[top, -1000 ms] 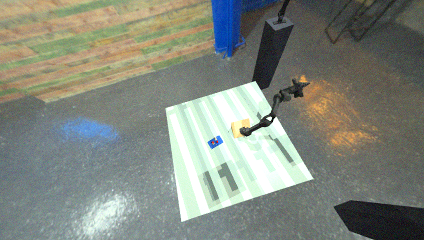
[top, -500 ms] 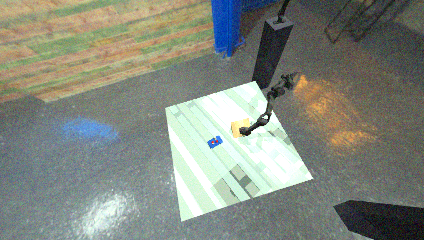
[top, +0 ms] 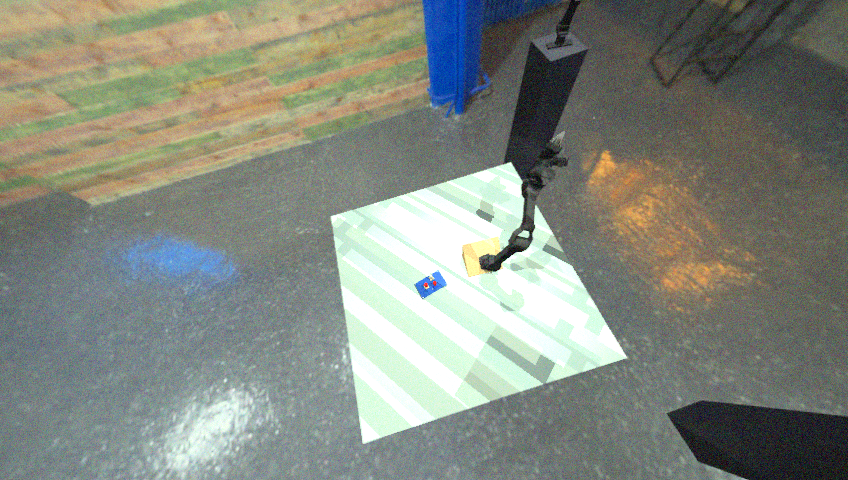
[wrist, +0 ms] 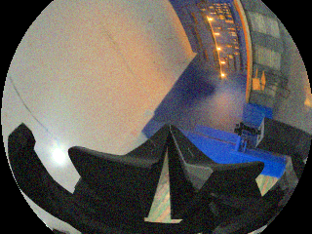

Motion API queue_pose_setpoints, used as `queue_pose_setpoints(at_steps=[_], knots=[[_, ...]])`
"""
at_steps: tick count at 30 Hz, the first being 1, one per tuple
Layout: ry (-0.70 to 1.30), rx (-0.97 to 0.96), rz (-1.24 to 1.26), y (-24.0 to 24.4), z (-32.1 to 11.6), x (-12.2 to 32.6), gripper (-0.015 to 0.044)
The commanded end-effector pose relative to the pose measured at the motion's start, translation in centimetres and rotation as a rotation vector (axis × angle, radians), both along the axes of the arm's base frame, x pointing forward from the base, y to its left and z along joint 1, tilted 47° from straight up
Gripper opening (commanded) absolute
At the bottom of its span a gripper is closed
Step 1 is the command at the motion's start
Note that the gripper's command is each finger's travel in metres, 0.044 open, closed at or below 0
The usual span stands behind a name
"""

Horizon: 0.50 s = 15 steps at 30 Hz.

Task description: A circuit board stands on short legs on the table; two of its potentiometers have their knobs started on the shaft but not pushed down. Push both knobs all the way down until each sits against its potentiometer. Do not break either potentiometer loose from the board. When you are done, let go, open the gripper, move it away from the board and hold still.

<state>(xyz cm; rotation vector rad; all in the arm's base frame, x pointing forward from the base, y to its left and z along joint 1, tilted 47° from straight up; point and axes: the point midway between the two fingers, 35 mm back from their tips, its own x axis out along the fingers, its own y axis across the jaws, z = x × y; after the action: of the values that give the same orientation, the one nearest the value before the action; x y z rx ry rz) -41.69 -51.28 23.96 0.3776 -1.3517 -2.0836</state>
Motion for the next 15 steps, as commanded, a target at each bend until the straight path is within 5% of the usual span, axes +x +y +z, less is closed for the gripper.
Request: queue_pose_setpoints(at_steps=[1,15], knots=[[0.026,0.135,0.057,-1.6,-1.5,2.5,0.0],[0.156,0.503,0.281,-6.0,-5.4,11.3,0.0]])
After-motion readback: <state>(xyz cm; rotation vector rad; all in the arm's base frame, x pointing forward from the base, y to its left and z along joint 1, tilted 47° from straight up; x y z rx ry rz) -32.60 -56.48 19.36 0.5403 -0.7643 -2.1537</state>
